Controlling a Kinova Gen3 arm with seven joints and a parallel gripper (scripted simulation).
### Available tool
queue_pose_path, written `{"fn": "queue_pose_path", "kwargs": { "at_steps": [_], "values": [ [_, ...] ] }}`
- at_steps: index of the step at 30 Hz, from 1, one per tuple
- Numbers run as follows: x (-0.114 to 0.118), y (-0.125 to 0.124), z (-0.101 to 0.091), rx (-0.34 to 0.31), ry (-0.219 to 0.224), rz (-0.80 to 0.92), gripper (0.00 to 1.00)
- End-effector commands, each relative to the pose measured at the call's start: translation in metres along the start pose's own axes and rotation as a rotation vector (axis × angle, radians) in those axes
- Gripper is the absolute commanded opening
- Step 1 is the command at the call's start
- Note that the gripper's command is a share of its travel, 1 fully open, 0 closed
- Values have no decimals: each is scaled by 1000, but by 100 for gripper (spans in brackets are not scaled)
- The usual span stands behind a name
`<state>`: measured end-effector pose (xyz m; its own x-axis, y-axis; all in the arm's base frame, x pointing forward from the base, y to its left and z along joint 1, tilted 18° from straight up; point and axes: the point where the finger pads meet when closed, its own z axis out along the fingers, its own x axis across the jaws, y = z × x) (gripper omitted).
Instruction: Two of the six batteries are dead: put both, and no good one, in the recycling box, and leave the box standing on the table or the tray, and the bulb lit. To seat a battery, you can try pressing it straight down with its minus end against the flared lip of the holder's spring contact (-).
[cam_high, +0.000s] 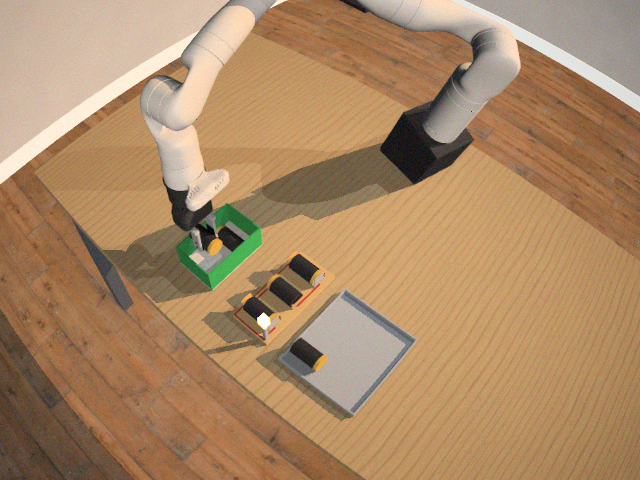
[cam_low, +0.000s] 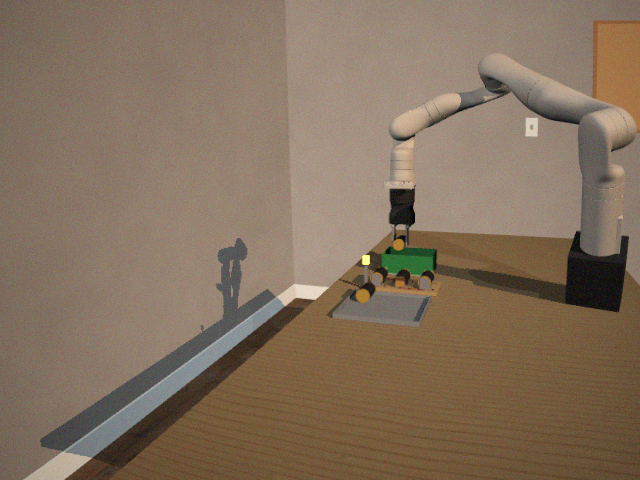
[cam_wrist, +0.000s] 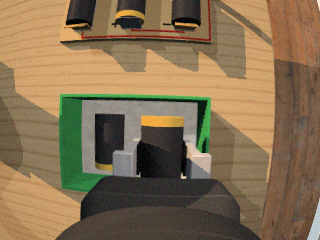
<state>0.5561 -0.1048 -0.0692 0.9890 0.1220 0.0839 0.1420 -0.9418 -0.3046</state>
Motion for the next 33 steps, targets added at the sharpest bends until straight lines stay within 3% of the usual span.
{"fn": "queue_pose_path", "kwargs": {
  "at_steps": [1, 22, 27, 33],
  "values": [
    [1, 1, -1, -1, 2, 0, 57],
    [1, 1, 0, -1, 2, 0, 57],
    [1, 1, 5, -1, 2, 0, 57],
    [1, 1, 28, -1, 2, 0, 57]
  ]
}}
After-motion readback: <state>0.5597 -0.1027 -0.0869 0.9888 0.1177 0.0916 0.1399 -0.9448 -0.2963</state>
